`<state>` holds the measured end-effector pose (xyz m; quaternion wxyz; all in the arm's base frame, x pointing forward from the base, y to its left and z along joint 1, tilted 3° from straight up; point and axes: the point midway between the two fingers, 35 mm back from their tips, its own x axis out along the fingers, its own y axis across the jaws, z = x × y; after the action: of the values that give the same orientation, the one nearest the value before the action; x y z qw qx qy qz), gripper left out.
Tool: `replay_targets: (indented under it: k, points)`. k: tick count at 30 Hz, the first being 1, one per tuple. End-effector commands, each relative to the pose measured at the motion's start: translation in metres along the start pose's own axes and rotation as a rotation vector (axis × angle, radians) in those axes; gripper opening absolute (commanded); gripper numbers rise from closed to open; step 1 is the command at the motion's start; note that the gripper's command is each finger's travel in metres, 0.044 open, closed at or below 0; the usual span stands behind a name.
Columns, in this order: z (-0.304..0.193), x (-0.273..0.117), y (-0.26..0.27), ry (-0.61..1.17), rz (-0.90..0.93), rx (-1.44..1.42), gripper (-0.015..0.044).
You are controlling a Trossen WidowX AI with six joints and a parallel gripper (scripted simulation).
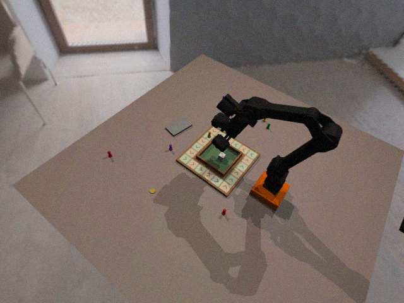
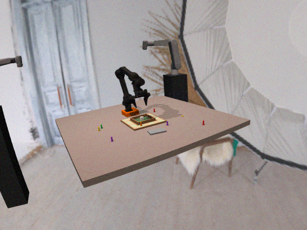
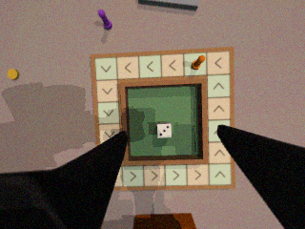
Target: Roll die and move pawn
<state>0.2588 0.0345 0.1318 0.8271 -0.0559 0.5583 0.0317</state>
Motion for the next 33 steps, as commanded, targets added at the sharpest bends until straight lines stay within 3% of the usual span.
replay_targets:
  k: [1,5,8,17,21,33]
  points:
    - [0.001,0.011,0.0,0.165,0.006,0.009,0.044]
    - [0.001,0.02,0.0,0.315,0.009,0.013,0.044]
    - [0.001,0.017,0.0,0.256,0.003,0.005,0.044]
    - [0.072,0.056,-0.048,0.294,0.076,-0.504,0.0204]
    - [0.095,0.081,-0.074,0.305,0.119,-0.726,0.02]
    - [0.094,0.086,-0.072,0.305,0.121,-0.737,0.02]
